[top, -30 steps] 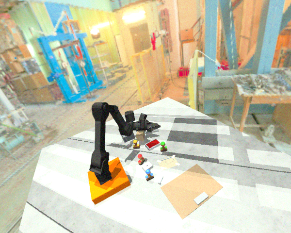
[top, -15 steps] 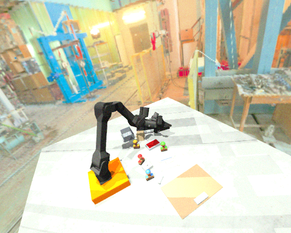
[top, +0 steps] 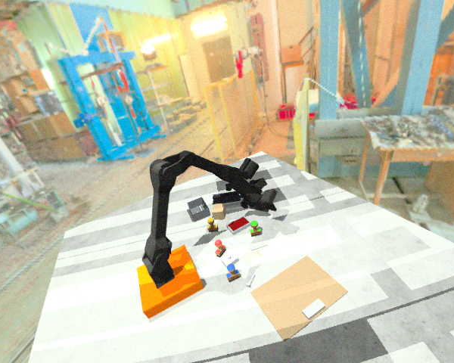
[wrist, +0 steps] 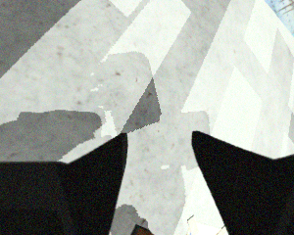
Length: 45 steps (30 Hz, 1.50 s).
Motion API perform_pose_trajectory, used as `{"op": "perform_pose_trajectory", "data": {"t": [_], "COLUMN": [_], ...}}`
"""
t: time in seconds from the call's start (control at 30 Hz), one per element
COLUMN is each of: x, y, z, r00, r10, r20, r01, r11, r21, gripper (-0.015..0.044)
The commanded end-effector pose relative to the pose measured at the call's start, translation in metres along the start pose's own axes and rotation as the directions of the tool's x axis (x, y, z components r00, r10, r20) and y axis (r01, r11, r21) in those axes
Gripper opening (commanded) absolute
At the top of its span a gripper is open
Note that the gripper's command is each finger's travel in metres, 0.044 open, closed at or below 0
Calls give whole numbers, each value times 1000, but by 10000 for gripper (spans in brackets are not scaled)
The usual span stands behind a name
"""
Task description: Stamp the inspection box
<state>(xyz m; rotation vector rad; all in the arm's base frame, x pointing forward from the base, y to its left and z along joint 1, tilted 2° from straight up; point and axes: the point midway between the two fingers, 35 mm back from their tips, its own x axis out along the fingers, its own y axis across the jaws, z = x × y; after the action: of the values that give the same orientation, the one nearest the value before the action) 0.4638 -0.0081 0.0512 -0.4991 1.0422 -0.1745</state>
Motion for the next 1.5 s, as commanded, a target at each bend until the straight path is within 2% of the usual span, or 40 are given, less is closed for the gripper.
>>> {"op": "perform_pose_trajectory", "data": {"t": [0.0,0.23,0.67,1.47], "x": [-45,-75,-74,-42], "y": [-33,-39,-40,-21], "z": [-44,-65,-66,-78], "r00": [892,789,787,787], "r10": [357,491,494,494], "r20": [-278,-368,-369,-369], "r01": [-280,-334,-335,-335], "r11": [918,847,845,845], "r21": [280,414,416,416], "gripper": [224,224,224,224]}}
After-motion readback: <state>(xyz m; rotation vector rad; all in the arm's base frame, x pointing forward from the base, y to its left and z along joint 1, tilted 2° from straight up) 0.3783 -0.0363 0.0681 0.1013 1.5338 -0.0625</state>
